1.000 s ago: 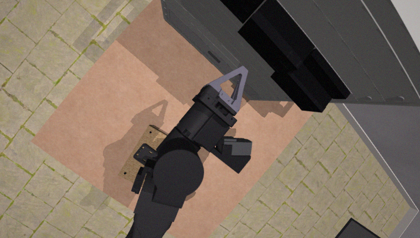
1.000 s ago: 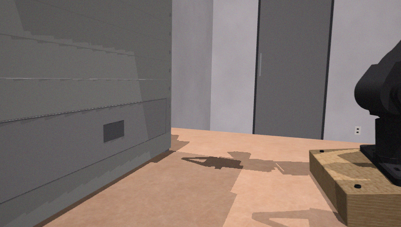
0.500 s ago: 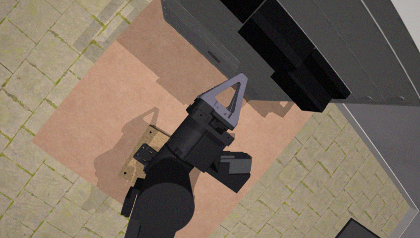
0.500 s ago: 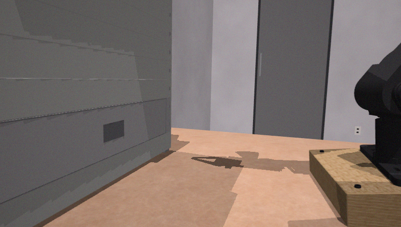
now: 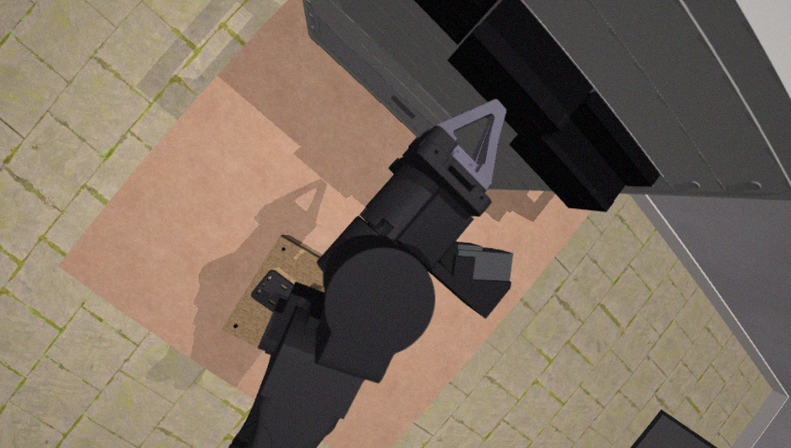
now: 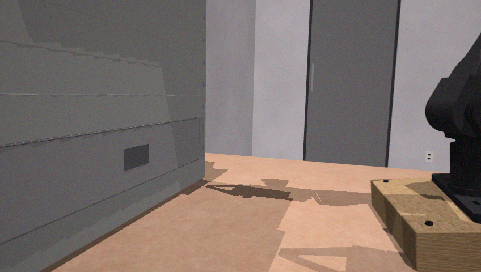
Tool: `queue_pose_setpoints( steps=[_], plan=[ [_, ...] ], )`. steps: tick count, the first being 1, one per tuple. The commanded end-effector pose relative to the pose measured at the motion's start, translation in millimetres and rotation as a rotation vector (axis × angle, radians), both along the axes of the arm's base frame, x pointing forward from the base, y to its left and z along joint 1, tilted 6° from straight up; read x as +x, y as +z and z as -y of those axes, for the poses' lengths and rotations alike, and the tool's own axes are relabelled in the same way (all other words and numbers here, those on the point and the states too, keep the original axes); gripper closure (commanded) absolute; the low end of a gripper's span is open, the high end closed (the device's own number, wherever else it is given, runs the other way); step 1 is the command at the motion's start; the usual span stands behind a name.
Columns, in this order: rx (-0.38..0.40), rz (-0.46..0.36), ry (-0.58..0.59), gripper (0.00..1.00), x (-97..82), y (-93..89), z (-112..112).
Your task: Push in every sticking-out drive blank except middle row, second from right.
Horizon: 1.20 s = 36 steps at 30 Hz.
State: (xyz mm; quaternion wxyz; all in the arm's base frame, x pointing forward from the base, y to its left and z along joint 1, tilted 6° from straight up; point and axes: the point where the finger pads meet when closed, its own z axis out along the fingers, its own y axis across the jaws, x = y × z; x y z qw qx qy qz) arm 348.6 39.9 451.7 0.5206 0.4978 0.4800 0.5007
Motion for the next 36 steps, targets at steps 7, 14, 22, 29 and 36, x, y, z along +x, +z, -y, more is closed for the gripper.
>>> queue_pose_setpoints(
  steps=[7, 14, 22, 29, 36],
  plan=[
    [0.027, 0.109, 0.032, 1.0, -11.4, 41.2, -1],
    [0.022, 0.09, 0.03, 1.0, -7.0, 35.4, -1],
    [0.027, 0.11, 0.028, 1.0, -11.5, 40.5, 1],
    [0.026, 0.107, 0.03, 1.0, -11.6, 39.2, 0],
    [0.026, 0.107, 0.03, 1.0, -11.6, 39.2, 0]
  ],
)
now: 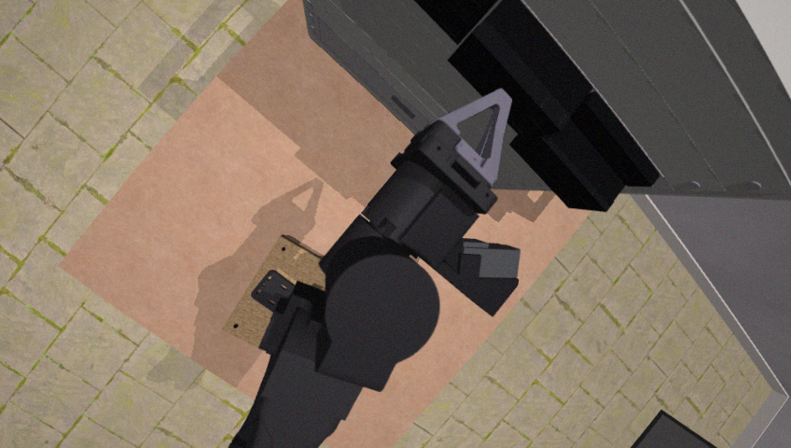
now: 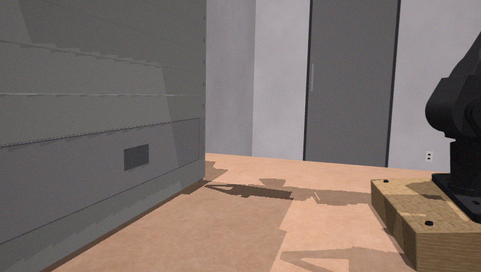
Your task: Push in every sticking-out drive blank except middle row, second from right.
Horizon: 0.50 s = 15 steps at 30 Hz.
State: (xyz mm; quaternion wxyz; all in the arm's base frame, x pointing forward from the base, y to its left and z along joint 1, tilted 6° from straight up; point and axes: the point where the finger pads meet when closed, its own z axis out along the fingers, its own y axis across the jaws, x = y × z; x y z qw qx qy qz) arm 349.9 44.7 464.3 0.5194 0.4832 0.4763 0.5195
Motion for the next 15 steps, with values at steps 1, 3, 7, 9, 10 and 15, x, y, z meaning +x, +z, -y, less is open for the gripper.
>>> queue_pose_setpoints(
  steps=[1, 3, 7, 9, 10, 15],
  plan=[
    [0.019, 0.071, -0.001, 1.0, -12.9, 26.6, 5],
    [0.019, 0.071, -0.001, 1.0, -12.9, 26.6, 5],
    [0.012, 0.041, -0.004, 1.0, 1.3, 16.2, 3],
    [0.012, 0.038, -0.003, 1.0, 6.3, 14.9, 3],
    [0.012, 0.038, -0.003, 1.0, 8.2, 14.7, 3],
    [0.011, 0.042, 0.005, 1.0, 8.5, 15.7, 0]
  ],
)
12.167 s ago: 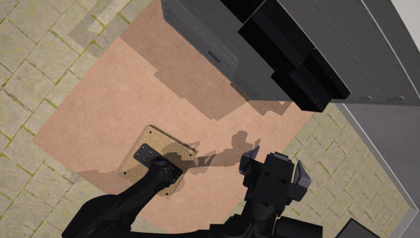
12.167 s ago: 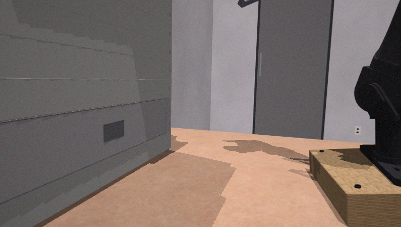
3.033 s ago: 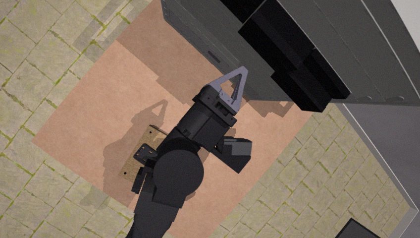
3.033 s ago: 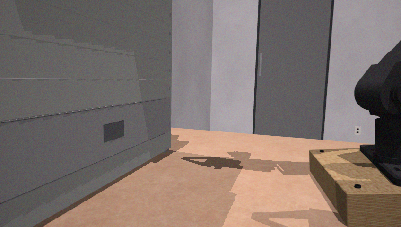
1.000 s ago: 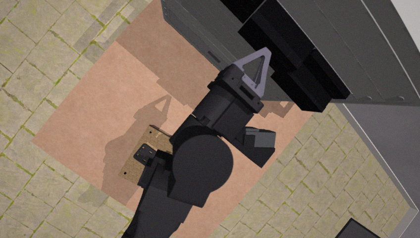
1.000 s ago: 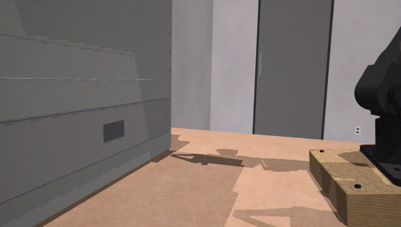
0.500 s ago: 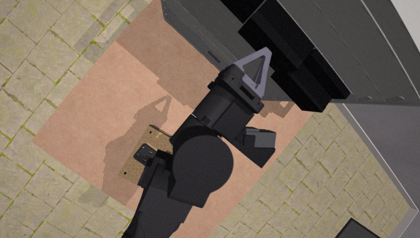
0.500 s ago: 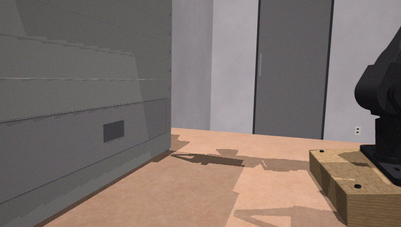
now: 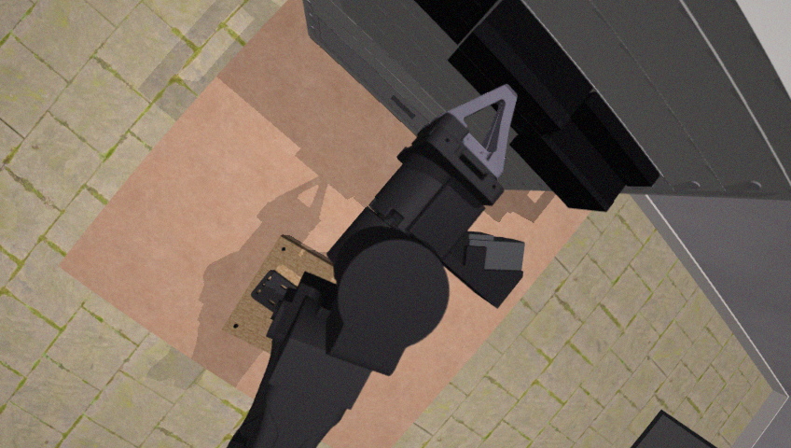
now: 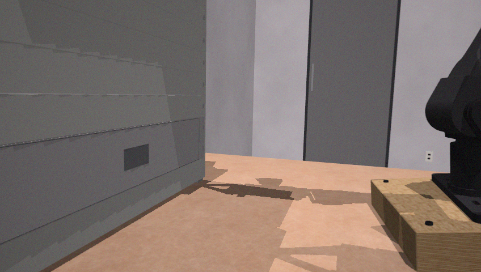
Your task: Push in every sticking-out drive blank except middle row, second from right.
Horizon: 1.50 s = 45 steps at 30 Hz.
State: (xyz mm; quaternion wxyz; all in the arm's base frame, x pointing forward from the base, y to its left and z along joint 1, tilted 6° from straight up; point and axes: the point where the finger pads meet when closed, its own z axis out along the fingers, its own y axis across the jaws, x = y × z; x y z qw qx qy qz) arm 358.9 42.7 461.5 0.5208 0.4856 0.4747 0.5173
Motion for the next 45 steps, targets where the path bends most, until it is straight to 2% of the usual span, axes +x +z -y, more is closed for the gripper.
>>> queue_pose_setpoints(
  steps=[1, 6, 14, 38, 45],
  plan=[
    [0.01, 0.043, 0.012, 1.0, -0.4, 18.6, -2],
    [0.01, 0.041, 0.012, 1.0, -1.3, 18.4, -2],
    [0.01, 0.04, 0.008, 1.0, 11.0, 19.9, -2],
    [0.01, 0.04, 0.01, 1.0, 11.1, 20.0, -3],
    [0.01, 0.04, 0.011, 1.0, 20.7, 22.5, -5]
  ],
)
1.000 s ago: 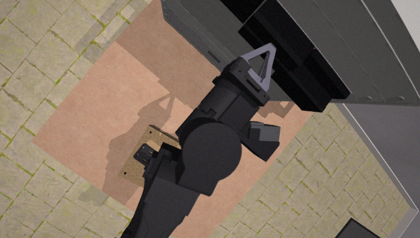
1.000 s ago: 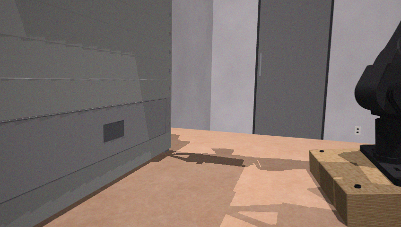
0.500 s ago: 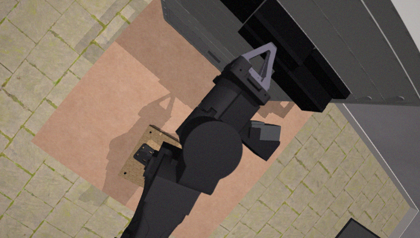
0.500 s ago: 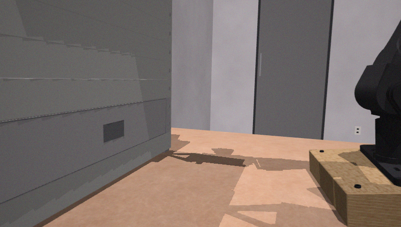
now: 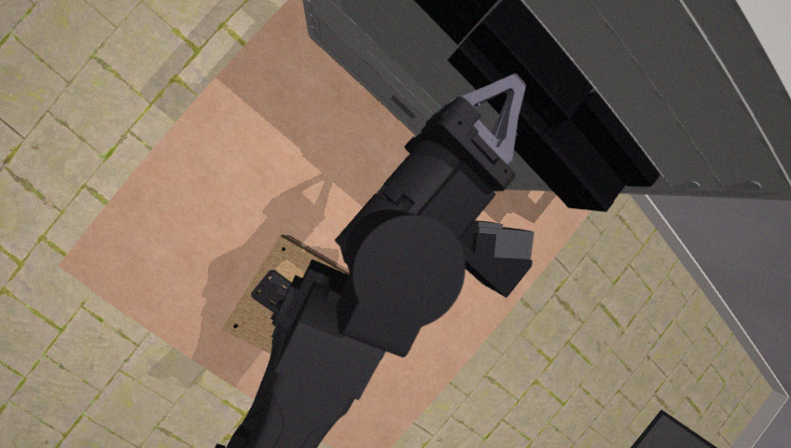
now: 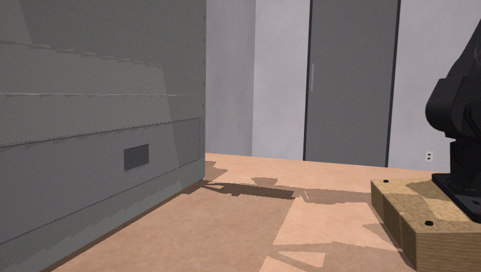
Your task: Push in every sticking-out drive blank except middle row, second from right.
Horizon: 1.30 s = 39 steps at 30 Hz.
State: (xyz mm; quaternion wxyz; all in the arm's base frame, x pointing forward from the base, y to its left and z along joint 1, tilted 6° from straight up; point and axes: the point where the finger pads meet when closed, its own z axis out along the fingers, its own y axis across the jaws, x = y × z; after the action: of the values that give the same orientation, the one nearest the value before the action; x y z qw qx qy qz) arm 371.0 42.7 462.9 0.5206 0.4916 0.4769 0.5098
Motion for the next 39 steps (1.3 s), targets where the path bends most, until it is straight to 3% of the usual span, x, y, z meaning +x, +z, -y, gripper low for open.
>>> queue_pose_setpoints(
  steps=[1, 39],
  plan=[
    [0.013, 0.056, 0.023, 1.0, 8.7, 21.1, -5.6],
    [0.012, 0.056, 0.029, 1.0, 14.8, 23.3, -9.9]
  ],
)
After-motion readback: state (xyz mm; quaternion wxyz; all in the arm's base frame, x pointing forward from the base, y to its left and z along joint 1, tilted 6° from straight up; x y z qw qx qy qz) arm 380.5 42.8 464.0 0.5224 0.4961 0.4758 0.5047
